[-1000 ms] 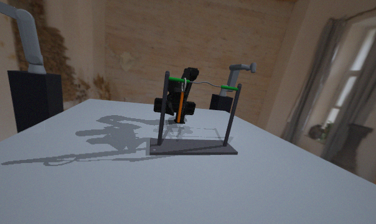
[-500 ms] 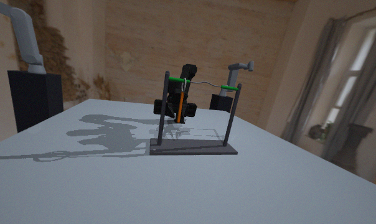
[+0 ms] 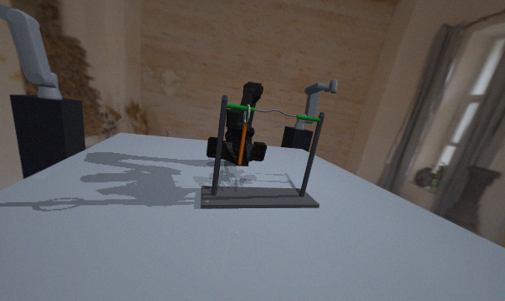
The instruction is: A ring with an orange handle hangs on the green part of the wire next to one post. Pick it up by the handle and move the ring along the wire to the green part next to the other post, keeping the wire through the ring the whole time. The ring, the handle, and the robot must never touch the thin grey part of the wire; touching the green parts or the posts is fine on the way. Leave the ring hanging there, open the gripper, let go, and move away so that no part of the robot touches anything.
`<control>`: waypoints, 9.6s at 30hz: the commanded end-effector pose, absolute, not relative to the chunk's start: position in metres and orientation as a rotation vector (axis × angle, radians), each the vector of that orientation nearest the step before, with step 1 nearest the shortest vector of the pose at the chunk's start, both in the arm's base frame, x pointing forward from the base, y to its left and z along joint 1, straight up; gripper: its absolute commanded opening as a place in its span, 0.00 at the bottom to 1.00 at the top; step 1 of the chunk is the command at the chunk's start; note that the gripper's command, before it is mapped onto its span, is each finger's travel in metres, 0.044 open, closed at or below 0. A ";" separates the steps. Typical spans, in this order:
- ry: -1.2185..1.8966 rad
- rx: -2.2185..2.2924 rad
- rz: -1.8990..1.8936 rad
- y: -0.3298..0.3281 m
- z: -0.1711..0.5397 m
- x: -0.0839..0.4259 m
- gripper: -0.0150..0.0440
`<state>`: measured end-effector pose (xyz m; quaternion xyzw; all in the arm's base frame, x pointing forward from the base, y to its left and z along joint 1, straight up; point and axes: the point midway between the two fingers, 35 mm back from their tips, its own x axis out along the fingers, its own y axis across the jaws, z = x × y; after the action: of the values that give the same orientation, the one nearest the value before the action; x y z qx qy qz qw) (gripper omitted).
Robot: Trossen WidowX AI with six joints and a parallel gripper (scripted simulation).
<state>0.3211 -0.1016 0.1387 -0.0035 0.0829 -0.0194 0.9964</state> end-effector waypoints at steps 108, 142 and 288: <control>0.167 0.006 -0.036 -0.072 0.152 0.333 0.00; 0.334 0.218 -0.044 -0.013 0.159 0.315 0.00; 0.323 0.009 0.015 0.073 0.137 0.318 0.18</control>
<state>0.3181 0.0731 0.1372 0.0045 0.1606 0.0073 0.9870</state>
